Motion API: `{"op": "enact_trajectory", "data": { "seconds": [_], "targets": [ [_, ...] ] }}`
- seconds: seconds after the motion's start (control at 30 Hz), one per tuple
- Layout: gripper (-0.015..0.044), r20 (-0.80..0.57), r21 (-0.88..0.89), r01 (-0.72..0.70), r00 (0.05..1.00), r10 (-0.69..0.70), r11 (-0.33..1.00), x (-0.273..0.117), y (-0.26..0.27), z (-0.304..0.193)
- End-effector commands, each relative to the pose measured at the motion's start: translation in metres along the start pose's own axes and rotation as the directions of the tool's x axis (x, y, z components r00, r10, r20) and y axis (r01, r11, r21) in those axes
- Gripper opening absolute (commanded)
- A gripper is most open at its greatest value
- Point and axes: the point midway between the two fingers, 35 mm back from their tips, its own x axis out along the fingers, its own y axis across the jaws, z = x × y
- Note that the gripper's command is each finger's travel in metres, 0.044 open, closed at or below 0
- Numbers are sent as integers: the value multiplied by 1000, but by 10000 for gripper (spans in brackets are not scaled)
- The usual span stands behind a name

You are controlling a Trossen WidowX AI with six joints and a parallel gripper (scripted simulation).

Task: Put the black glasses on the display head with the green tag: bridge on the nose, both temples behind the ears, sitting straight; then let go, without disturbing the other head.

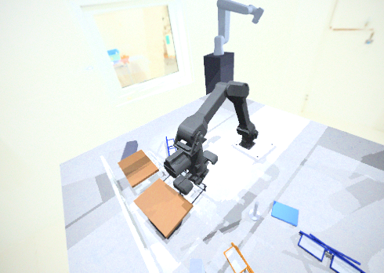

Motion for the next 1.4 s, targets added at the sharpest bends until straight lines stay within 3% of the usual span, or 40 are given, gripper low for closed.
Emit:
{"op": "enact_trajectory", "data": {
  "seconds": [0.0,1.37],
  "targets": [
    [0,4,4,11,1000,-11,1000,4,6,0],
    [0,4,4,1,1000,-1,1000,4,54,1]
  ]
}}
